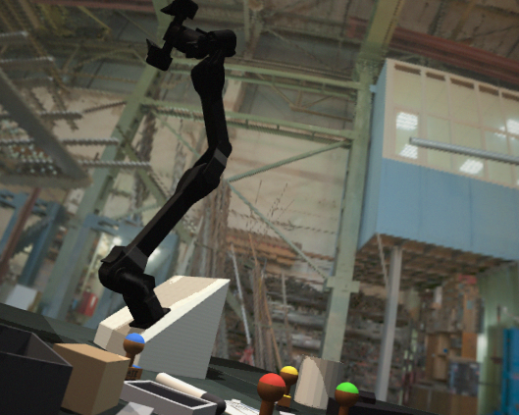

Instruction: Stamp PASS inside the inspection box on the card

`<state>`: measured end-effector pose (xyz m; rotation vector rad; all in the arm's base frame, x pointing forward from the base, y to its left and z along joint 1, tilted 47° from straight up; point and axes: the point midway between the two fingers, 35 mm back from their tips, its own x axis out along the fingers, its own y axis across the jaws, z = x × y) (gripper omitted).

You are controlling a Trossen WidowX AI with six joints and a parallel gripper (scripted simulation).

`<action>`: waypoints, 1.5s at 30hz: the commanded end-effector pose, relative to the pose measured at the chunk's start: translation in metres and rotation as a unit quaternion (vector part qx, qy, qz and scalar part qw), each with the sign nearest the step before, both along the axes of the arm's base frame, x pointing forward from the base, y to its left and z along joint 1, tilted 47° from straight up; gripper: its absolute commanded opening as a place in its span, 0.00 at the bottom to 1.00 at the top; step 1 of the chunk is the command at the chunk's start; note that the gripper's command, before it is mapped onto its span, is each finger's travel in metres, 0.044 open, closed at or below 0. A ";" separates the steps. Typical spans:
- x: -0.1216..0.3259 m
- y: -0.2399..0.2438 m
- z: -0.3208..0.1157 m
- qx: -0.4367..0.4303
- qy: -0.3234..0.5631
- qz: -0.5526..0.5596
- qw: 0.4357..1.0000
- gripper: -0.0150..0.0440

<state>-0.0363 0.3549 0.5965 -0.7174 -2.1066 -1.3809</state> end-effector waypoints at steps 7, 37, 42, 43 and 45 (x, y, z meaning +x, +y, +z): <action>-0.023 -0.081 0.039 0.098 0.001 0.015 0.995 0.64; -0.008 -0.511 0.038 0.533 0.092 0.281 0.793 0.64; 0.044 -0.569 0.009 0.592 0.138 0.324 0.725 0.64; 0.056 -0.577 0.004 0.601 0.147 0.333 0.712 0.64; 0.079 -0.593 -0.008 0.617 0.166 0.349 0.686 0.64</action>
